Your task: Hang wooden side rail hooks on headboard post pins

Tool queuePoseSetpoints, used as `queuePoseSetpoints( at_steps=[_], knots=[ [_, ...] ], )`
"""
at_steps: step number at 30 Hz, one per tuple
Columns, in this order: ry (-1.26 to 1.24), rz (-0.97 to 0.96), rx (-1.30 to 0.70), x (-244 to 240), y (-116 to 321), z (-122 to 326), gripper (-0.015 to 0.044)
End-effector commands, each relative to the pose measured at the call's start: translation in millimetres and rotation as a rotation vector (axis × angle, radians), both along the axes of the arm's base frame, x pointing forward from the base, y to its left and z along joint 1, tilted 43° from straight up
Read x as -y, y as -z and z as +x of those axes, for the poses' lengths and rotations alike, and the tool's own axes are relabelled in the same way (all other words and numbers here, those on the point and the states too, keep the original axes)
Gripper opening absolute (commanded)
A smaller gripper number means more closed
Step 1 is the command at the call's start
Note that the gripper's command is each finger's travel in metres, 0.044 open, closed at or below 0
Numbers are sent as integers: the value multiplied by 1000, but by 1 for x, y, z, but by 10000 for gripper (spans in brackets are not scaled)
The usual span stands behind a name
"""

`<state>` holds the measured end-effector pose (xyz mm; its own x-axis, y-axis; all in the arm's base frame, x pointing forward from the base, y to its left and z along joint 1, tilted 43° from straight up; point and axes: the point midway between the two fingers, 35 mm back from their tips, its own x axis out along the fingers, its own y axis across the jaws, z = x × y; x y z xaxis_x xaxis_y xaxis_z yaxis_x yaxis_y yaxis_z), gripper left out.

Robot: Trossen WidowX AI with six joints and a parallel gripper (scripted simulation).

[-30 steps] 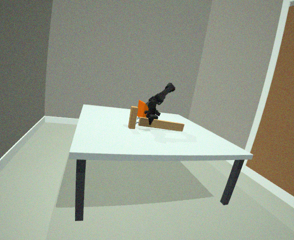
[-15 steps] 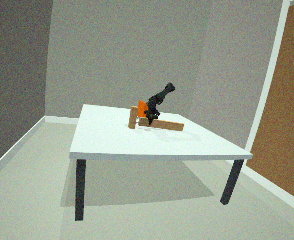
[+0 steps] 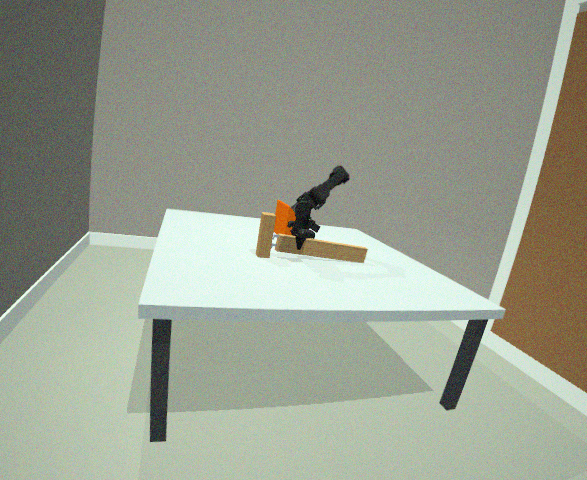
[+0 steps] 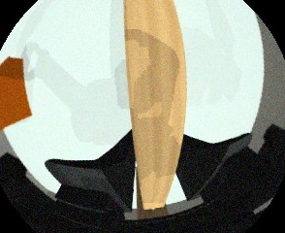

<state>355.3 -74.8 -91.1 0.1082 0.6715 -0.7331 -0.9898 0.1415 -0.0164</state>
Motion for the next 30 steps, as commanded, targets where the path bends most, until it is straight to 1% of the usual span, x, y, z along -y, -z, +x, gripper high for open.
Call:
queuePoseSetpoints(
  at_steps=[1, 30],
  knots=[
    [6, -3, 2, 4, 0, -1, 0],
    [6, -4, 2, 7, 2, -1, 0]
  ],
)
